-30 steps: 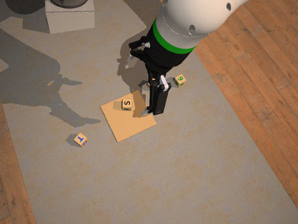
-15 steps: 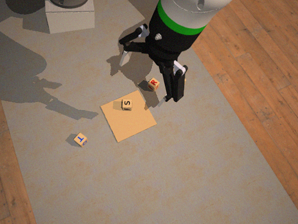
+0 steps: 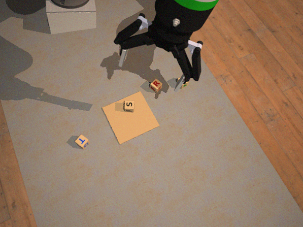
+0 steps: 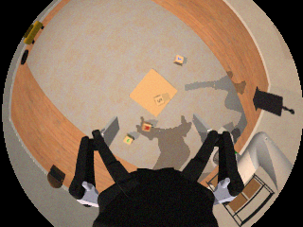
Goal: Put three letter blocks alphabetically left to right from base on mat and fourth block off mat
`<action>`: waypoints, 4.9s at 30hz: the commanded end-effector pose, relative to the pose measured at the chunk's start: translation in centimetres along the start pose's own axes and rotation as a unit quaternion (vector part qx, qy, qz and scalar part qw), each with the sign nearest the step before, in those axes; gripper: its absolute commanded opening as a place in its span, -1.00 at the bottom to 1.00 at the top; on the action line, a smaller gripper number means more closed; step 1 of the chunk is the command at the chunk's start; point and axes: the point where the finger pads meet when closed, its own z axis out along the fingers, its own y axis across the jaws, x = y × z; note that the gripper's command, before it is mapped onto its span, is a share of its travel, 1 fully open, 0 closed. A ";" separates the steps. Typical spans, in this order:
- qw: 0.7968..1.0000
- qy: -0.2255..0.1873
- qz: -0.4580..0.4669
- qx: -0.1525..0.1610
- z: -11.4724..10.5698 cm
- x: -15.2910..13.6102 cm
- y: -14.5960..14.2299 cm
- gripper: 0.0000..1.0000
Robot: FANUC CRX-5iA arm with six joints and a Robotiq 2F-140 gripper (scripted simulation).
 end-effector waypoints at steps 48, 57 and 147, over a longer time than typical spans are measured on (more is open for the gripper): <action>0.994 0.009 -0.110 0.007 -2.0 4.8 1.9 1.00; 1.000 0.005 0.027 -0.004 1.2 6.9 2.6 1.00; 0.713 0.031 0.697 -0.069 19.7 15.5 11.0 1.00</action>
